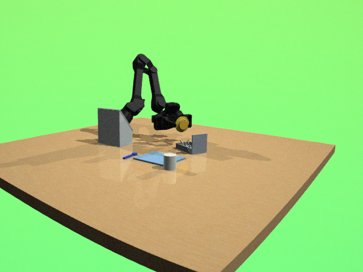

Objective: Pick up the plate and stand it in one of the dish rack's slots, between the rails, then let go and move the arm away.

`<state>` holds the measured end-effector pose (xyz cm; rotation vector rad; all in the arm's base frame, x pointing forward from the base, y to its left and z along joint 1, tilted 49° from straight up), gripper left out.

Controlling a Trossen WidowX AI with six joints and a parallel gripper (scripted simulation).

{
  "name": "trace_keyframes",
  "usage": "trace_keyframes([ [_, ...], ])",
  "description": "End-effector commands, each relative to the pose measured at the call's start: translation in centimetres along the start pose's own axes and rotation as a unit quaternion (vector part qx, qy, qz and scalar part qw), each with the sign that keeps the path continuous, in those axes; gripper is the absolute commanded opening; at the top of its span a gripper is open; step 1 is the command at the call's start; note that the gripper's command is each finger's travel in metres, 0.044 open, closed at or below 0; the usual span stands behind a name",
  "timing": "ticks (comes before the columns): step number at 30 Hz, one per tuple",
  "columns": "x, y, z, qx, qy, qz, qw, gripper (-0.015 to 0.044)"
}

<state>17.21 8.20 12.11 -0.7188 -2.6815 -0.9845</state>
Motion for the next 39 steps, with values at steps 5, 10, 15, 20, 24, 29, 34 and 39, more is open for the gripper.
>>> trace_keyframes([
  [5,-0.1,0.1,0.3,-0.004,-0.004,-0.001,1.000,0.0000],
  [10,-0.6,0.3,1.1,-0.003,-0.003,-0.001,1.000,0.0000],
  [15,-1.1,0.4,1.8,-0.001,-0.002,-0.001,1.000,0.0000],
  [20,-1.6,0.5,2.6,-0.001,-0.001,-0.001,1.000,0.0000],
  [24,-2.3,0.5,2.8,-0.002,-0.001,-0.001,1.000,0.0000],
  [29,-2.8,0.5,2.9,-0.003,-0.001,-0.002,1.000,0.0000],
  [34,-3.3,0.5,2.9,-0.004,-0.001,-0.002,1.000,0.0000],
  [39,-4.0,0.4,2.9,-0.005,-0.001,-0.002,1.000,0.0000],
])
Point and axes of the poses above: the point midway between the two fingers, 35 mm back from their tips, its own x axis back along the fingers, its own y axis across the jaws, z = x × y, the point moved 8 cm from there along x, back along the fingers, and after that the axes turned 10 degrees about x, right-handed, at the moved point
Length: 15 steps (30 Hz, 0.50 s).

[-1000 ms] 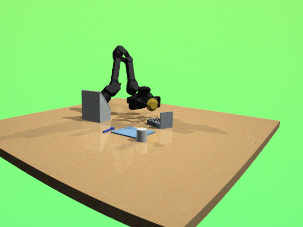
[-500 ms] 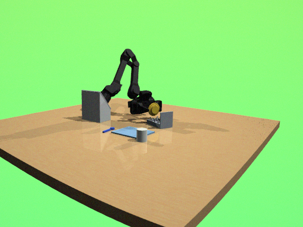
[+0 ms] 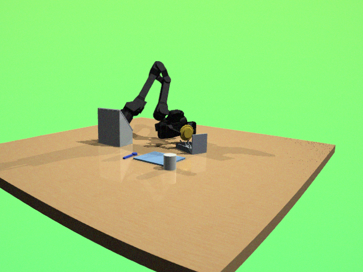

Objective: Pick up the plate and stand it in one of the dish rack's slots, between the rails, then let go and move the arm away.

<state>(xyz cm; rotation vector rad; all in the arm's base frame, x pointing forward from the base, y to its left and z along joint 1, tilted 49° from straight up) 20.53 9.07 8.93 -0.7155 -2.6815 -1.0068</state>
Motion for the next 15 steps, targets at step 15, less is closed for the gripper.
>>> trace_keyframes([
  [15,-0.3,0.1,1.5,0.006,0.005,0.000,1.000,0.0000],
])
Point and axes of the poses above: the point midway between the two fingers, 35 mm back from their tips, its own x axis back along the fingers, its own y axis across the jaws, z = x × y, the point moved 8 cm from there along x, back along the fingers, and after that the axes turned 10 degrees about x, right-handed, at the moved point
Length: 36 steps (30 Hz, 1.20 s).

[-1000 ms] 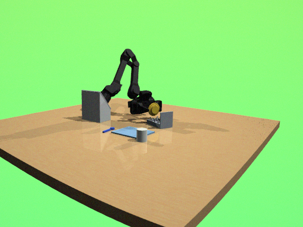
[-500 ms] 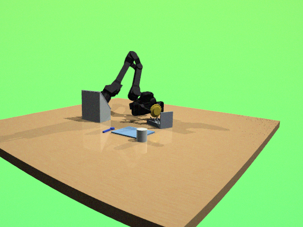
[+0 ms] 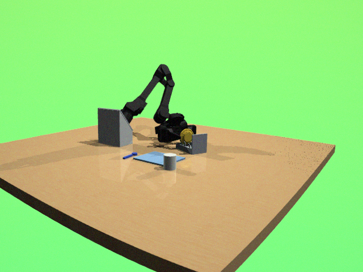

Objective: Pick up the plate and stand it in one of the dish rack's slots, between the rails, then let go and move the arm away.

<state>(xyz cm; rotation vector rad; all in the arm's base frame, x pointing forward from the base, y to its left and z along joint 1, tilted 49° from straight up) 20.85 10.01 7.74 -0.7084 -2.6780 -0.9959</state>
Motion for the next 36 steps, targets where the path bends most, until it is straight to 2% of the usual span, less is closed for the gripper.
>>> trace_keyframes([
  [1,0.0,0.0,0.0,0.002,0.001,0.000,1.000,0.0000],
  [5,0.0,0.0,0.0,0.002,0.001,0.000,1.000,0.0000],
  [20,0.0,0.0,0.0,0.000,0.000,0.000,1.000,0.0394],
  [29,0.0,0.0,-0.2,-0.001,0.001,0.000,1.000,0.0400],
  [36,-0.6,-0.1,-5.2,-0.005,0.004,0.007,1.000,0.0400],
])
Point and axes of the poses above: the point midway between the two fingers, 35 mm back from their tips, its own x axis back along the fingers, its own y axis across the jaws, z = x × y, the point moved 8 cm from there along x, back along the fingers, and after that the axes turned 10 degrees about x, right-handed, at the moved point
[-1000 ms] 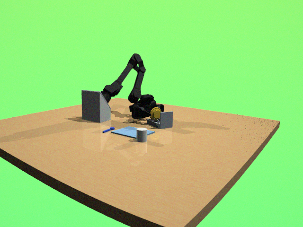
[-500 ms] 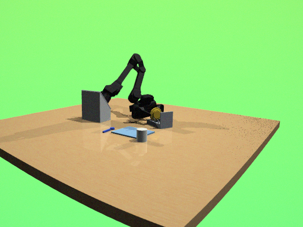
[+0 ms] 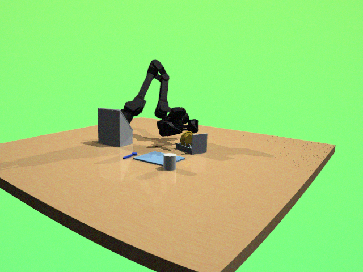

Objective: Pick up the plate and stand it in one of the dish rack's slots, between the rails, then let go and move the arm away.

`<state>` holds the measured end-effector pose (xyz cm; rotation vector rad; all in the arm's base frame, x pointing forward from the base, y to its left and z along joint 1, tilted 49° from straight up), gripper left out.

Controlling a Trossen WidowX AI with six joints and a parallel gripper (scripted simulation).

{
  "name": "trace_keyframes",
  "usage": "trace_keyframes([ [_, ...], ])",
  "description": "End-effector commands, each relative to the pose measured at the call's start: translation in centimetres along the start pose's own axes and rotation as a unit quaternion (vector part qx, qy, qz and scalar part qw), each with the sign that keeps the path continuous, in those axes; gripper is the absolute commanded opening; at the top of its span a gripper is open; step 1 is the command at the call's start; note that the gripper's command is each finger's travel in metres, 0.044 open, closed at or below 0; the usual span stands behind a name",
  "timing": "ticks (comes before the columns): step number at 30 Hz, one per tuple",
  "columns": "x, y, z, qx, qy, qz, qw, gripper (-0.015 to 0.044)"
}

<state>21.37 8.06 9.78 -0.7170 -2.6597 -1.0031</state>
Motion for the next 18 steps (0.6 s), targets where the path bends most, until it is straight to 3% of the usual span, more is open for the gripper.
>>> trace_keyframes([
  [1,-0.1,-0.3,-3.2,-0.002,-0.001,0.001,1.000,0.0400],
  [8,0.0,-1.3,-8.5,0.003,-0.015,-0.007,1.000,0.0400],
  [18,-1.1,-1.6,-9.0,0.066,0.015,0.027,0.997,0.0400],
])
Point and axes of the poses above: the point midway between the two fingers, 35 mm back from their tips, its own x axis back along the fingers, its own y axis across the jaws, z = x × y, the point moved 8 cm from there along x, back along the fingers, and after that the axes turned 10 degrees about x, right-handed, at the moved point
